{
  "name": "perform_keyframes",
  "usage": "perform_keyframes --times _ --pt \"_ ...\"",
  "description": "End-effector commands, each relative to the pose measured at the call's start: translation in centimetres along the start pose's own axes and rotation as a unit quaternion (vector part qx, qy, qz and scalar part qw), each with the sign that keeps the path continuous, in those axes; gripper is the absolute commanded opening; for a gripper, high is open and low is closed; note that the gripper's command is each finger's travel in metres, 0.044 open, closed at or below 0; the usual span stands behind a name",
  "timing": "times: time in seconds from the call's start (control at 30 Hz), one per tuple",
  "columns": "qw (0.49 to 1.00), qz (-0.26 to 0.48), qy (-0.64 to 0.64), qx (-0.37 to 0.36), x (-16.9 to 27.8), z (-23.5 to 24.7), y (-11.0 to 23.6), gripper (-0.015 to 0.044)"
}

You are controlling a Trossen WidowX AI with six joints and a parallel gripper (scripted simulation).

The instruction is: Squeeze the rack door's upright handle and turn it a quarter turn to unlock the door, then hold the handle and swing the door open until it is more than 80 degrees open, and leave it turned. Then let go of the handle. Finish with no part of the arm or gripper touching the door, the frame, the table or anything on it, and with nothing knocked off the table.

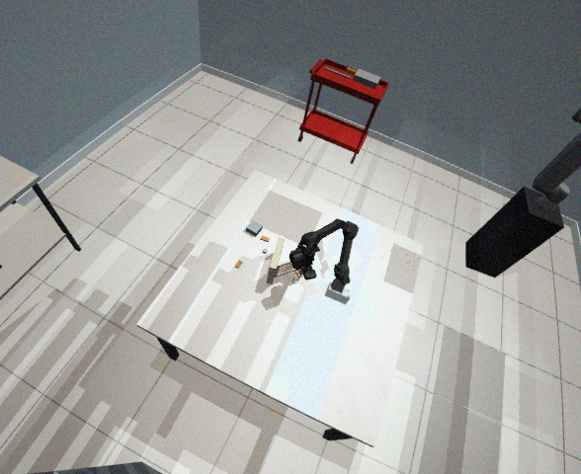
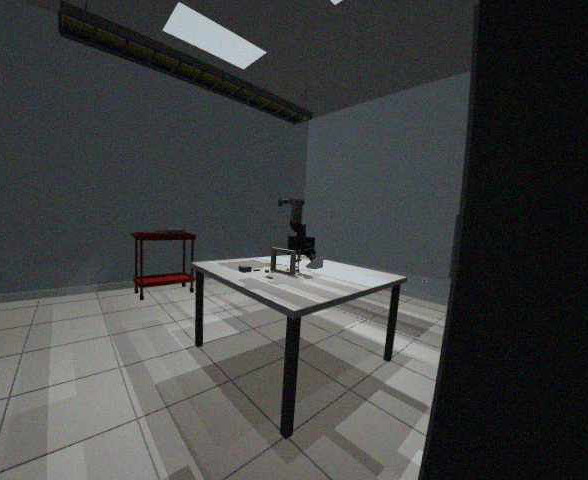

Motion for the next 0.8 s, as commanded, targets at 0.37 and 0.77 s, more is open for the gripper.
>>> perform_keyframes --times 0.37,0.77 --pt "0.992 -0.001 -0.124 0.001 -0.5 3.2 -0.1 0.0013" --pt "0.976 -0.001 -0.217 0.001 -1.4 5.7 -0.1 0.0013"
Point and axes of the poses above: the point midway between the two fingers, 35 mm back from their tips, its own y axis back along the fingers, its own z axis across the jaws, x = y × z, the point moved 3 cm from there along y, back along the fingers, and after that the axes turned 11 degrees about -y, right-handed, at the moved point
